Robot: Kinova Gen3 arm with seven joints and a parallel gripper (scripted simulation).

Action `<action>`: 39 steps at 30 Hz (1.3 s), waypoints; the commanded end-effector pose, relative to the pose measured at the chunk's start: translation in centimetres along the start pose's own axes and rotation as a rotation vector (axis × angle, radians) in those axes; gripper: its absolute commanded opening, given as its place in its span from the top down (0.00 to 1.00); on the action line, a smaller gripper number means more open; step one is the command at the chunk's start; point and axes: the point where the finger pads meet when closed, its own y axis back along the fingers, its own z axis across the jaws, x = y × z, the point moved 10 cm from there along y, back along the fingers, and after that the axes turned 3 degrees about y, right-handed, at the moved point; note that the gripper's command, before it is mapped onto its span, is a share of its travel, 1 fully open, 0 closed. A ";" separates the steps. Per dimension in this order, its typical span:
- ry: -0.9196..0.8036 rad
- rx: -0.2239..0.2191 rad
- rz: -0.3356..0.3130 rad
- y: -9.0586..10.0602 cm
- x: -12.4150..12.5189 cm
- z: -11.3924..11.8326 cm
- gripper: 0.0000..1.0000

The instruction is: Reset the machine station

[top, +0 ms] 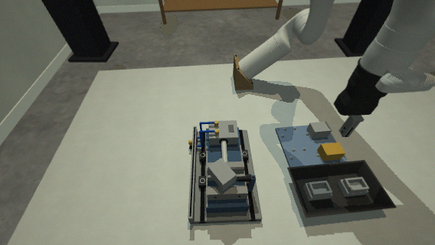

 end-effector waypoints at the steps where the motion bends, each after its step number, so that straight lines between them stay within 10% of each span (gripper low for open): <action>1: 0.001 0.001 -0.003 -0.4 0.0 0.0 1.00; 39: 0.001 0.001 -0.003 -5.5 0.0 0.0 1.00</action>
